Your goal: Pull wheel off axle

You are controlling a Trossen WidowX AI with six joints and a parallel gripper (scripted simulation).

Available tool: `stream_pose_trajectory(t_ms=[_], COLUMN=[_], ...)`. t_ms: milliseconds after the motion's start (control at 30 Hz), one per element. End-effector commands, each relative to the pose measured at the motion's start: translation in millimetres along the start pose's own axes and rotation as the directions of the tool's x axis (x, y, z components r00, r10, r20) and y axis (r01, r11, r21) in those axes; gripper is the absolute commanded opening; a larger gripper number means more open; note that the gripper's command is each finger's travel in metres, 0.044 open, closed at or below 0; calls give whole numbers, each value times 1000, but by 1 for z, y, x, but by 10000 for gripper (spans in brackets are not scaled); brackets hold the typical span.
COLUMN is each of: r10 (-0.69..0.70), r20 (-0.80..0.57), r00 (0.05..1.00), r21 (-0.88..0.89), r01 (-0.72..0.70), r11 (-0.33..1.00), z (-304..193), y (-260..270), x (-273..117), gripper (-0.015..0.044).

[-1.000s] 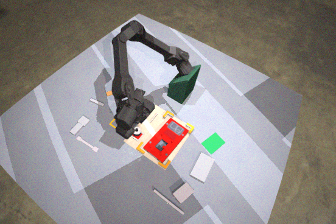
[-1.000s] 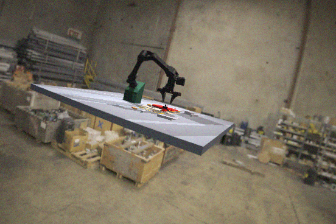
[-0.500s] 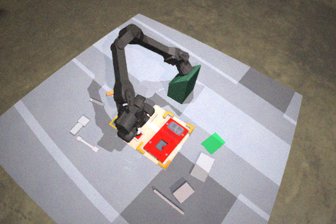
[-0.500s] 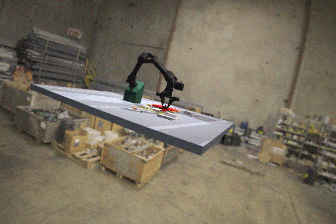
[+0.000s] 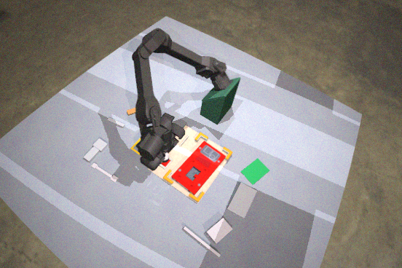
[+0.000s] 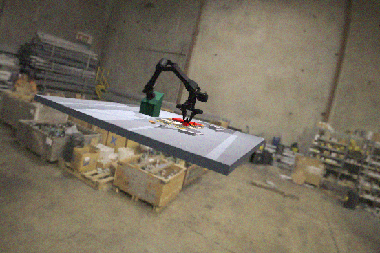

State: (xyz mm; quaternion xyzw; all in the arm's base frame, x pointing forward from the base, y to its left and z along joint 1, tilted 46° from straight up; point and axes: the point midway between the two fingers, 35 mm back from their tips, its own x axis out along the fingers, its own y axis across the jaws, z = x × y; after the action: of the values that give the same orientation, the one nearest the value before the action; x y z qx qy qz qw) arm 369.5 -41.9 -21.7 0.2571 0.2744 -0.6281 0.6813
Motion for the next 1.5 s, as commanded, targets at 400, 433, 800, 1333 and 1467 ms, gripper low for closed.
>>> stream_pose_trajectory(t_ms=[400, 433, 800, 1333, 1467], r10=[0, 0, 1, 3, 3], r20=[0, 0, 0, 1, 1], r00=[1000, 1000, 1000, 1000, 1000], r21=[0, 0, 0, 0, -1], r01=[0, 0, -1, -3, -3], r11=[1000, 1000, 1000, 1000, 1000], z=[0, 0, 0, 0, 0], y=[0, 0, 0, 0, 0], x=[-5, -6, -9, -15, -16], gripper=[0, 0, 0, 0, 0])
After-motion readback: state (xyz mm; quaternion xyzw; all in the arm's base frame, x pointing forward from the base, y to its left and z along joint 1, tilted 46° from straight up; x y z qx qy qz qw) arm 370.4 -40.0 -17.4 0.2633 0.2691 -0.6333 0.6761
